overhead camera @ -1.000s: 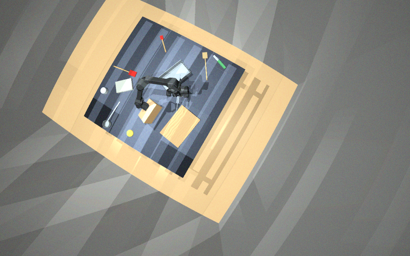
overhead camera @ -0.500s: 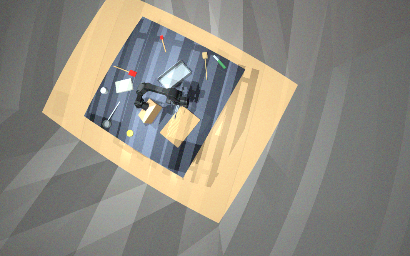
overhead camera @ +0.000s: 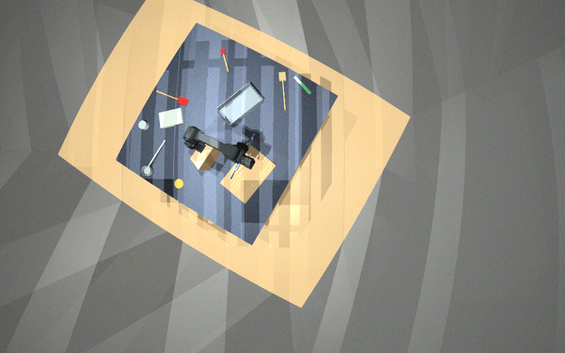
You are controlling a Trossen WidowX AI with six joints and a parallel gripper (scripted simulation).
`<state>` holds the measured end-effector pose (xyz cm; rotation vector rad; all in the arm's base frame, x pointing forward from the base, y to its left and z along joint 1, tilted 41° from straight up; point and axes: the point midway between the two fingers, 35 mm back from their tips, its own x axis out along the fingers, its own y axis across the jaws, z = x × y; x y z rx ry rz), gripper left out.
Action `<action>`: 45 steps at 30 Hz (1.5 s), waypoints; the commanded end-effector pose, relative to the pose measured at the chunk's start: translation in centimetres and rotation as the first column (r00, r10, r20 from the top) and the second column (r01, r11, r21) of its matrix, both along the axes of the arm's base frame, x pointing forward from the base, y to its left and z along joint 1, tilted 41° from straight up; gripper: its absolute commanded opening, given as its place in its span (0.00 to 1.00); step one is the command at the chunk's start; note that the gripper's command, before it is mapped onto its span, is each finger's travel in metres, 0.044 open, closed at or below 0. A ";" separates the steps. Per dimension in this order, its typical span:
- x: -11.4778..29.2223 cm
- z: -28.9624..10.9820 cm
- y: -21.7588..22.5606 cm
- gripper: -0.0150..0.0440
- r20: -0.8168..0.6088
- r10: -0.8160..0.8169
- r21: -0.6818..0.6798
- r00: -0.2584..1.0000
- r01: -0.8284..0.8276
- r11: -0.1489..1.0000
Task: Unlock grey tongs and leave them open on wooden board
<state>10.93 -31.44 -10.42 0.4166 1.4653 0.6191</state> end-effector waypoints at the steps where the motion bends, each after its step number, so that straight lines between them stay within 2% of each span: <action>1: -2.4 -0.4 -0.3 0.00 -0.038 -0.043 -0.002 0.998 0.043 0.999; 10: -8.3 -1.4 -0.4 0.00 -0.119 -0.142 0.003 0.983 0.144 0.990; 17: -8.8 -1.5 -0.4 0.00 -0.120 -0.153 0.006 0.981 0.155 0.988; 20: -8.9 -1.6 -0.1 0.00 -0.072 -0.185 0.034 0.980 0.187 0.982; 26: -9.2 -1.6 0.7 0.00 0.115 -0.328 0.135 0.938 0.313 0.940; 34: -9.8 -1.1 0.7 0.00 0.354 -0.530 0.250 0.771 0.468 0.848; 45: -12.1 0.1 -1.2 0.00 0.601 -0.704 0.361 0.379 0.658 0.661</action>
